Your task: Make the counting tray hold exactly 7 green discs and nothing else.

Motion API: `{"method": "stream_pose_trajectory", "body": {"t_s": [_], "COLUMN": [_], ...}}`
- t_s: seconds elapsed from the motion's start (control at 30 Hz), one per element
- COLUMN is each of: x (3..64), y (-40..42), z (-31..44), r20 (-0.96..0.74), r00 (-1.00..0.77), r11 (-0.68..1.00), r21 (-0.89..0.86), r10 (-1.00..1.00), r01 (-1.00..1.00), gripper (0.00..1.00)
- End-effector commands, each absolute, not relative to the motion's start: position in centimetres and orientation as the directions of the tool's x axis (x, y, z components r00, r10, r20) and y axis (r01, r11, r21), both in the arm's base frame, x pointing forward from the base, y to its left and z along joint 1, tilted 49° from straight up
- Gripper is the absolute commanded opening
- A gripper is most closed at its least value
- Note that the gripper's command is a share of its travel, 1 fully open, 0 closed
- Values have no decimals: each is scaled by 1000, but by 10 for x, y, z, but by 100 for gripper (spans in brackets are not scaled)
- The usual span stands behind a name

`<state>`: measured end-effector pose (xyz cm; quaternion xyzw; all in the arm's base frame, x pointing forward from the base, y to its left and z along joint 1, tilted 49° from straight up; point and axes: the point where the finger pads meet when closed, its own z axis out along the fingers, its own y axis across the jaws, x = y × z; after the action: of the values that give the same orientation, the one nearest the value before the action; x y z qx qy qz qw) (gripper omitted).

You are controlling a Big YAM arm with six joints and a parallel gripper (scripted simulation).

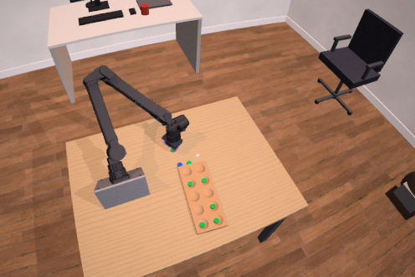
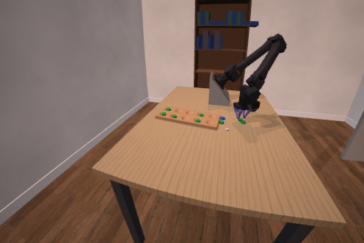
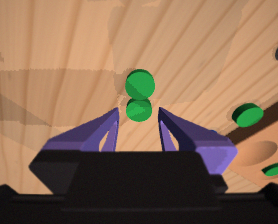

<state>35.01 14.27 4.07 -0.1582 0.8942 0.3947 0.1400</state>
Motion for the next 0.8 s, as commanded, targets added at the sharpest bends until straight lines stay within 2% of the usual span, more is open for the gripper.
{"method": "stream_pose_trajectory", "body": {"t_s": [0.0,0.77], "x": [350,351], "y": [147,150], "z": [36,33], "r20": [-365,-366], "r00": [-915,-915], "r11": [639,640], "r21": [666,666], "r10": [-170,-168], "r01": [-384,-384], "gripper": [44,44]}}
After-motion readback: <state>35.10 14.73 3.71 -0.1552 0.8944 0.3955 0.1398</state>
